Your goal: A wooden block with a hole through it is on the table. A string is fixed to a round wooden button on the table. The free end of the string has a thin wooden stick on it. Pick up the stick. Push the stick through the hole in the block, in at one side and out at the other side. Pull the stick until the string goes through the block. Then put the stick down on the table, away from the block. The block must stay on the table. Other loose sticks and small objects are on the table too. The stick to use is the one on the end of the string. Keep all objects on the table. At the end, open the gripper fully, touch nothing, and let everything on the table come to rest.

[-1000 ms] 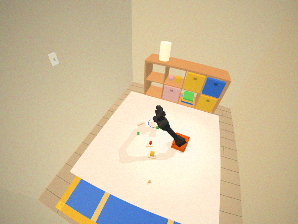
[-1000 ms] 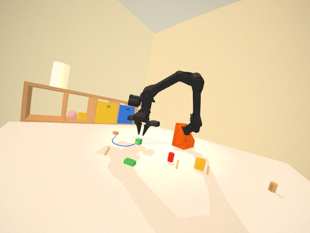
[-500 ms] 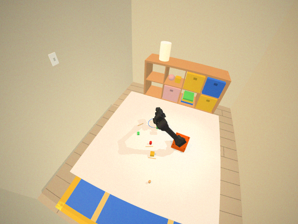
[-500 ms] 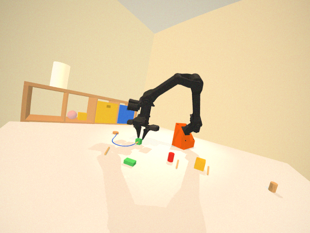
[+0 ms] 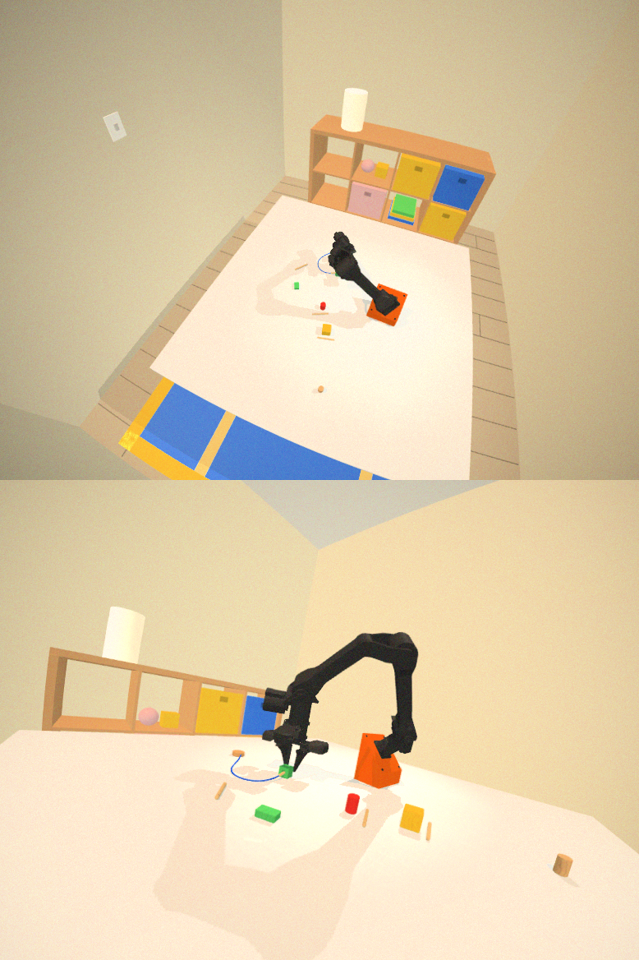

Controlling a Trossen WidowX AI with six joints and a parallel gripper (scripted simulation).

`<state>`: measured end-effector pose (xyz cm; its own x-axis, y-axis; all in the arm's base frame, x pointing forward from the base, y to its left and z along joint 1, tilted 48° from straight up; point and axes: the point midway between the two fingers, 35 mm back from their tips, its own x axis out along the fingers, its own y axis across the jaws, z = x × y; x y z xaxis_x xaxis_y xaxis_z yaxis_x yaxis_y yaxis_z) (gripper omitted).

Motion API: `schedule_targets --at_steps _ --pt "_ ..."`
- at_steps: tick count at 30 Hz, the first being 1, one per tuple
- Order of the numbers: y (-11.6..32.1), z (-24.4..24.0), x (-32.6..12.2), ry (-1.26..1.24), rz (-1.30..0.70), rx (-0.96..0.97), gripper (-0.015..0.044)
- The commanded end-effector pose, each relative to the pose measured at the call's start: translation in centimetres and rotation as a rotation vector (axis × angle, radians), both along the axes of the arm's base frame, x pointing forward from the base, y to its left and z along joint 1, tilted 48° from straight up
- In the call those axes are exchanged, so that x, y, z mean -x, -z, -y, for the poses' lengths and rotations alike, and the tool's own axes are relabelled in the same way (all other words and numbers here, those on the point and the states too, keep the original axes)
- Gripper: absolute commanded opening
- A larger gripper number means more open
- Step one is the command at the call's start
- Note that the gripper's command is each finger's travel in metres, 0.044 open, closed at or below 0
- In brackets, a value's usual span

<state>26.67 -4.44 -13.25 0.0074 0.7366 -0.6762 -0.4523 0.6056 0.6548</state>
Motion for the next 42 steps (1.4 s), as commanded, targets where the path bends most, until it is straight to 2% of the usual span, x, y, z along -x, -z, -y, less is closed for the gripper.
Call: schedule_targets --at_steps 1,4,21,42 --pt "0.0 0.01 -0.01 0.0 0.0 0.0 0.0068" --pt "0.0 0.01 -0.01 0.0 0.0 0.0 0.0" --pt "0.34 -0.05 -0.15 0.056 0.084 -0.036 0.0" --pt "0.36 -0.05 -0.3 0.054 0.094 -0.026 0.0"
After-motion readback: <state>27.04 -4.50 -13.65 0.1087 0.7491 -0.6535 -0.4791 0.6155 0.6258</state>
